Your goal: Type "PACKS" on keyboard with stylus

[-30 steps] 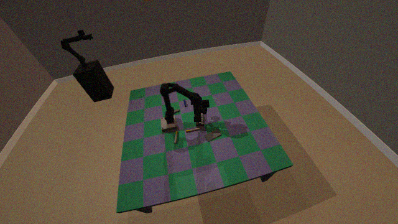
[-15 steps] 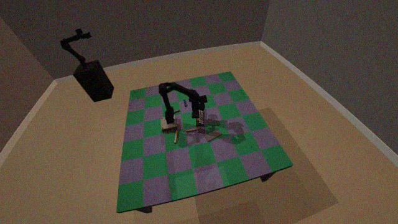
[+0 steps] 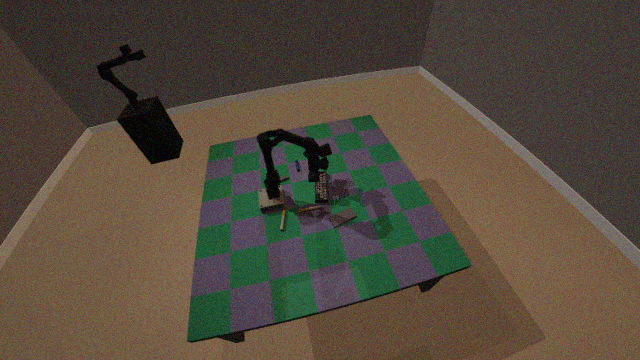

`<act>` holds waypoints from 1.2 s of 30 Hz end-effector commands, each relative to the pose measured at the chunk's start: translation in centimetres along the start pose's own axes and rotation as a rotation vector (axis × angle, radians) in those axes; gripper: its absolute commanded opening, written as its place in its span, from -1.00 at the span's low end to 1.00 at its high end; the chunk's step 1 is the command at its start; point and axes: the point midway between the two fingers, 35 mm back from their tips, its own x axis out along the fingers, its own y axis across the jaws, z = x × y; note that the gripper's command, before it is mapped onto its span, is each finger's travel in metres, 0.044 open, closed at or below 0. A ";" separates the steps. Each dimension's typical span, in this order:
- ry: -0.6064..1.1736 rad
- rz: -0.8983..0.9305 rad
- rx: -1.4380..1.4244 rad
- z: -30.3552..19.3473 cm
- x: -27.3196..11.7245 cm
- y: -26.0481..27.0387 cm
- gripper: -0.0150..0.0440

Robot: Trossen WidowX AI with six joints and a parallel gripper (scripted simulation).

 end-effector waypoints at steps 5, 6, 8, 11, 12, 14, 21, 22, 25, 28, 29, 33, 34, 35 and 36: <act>-0.006 0.001 0.005 0.1 -5.9 0.1 -0.49; -0.006 0.001 0.005 0.1 -5.9 0.1 -0.49; -0.006 0.001 0.005 0.1 -5.9 0.1 -0.49; -0.017 0.007 0.000 0.3 -5.5 0.2 -0.49; -0.017 0.007 0.000 0.3 -5.5 0.2 -0.49; -0.014 0.006 0.000 0.3 -5.5 0.2 -0.40; -0.013 0.006 0.000 0.3 -5.5 0.2 -0.49; -0.013 0.006 0.000 0.3 -5.5 0.2 -0.49; -0.013 0.006 0.000 0.3 -5.5 0.2 -0.49; -0.013 0.006 0.000 0.3 -5.5 0.2 -0.49; -0.013 0.006 0.000 0.3 -5.5 0.2 -0.49; -0.016 0.013 -0.023 0.2 -5.4 0.4 -0.22; -0.023 0.033 -0.094 -0.1 -5.2 1.2 -0.14; -0.037 0.067 -0.212 -0.6 -4.8 2.4 -0.05; -0.056 0.107 -0.356 -1.2 -4.4 3.9 0.02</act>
